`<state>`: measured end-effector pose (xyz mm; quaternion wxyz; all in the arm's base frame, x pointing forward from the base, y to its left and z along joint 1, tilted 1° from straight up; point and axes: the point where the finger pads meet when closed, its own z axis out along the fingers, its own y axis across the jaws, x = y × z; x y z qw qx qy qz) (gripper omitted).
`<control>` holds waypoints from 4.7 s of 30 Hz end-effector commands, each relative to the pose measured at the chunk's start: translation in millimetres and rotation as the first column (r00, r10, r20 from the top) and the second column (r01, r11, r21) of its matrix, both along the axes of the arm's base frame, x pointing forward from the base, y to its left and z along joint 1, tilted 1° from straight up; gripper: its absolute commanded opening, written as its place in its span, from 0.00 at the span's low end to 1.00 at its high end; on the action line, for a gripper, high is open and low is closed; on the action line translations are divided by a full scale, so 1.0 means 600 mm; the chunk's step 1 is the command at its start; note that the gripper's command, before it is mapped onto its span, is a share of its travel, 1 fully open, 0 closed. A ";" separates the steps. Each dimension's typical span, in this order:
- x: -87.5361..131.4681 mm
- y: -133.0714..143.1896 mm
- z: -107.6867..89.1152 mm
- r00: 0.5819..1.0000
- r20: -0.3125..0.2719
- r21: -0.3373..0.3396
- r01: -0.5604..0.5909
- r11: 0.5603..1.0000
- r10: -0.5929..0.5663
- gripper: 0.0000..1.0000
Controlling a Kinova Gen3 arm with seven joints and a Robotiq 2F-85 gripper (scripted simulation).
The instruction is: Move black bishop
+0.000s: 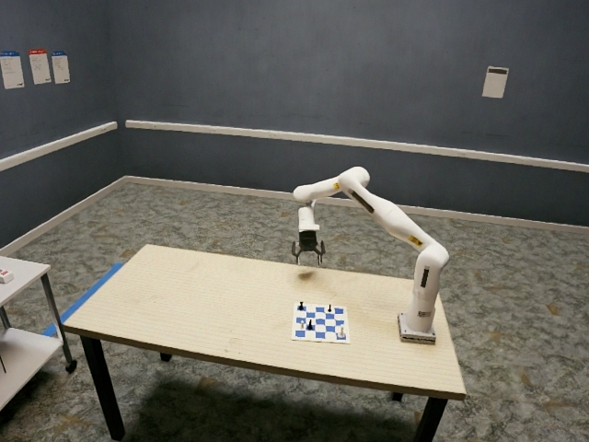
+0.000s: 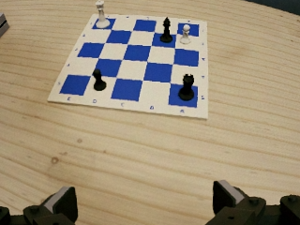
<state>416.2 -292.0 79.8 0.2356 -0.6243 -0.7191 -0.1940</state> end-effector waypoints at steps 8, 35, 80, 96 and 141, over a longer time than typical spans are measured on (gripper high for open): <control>-0.097 -0.013 -0.110 0.990 -0.010 0.224 0.137 0.965 -0.138 1.00; -0.103 -0.012 -0.116 0.989 -0.007 0.242 0.146 0.959 -0.149 1.00; -0.102 -0.012 -0.032 0.989 -0.007 0.243 0.146 0.959 -0.149 1.00; -0.101 -0.009 0.029 0.989 -0.010 0.245 0.145 0.959 -0.147 1.00; 0.004 0.432 0.068 0.344 0.096 -0.501 -0.794 0.344 0.934 1.00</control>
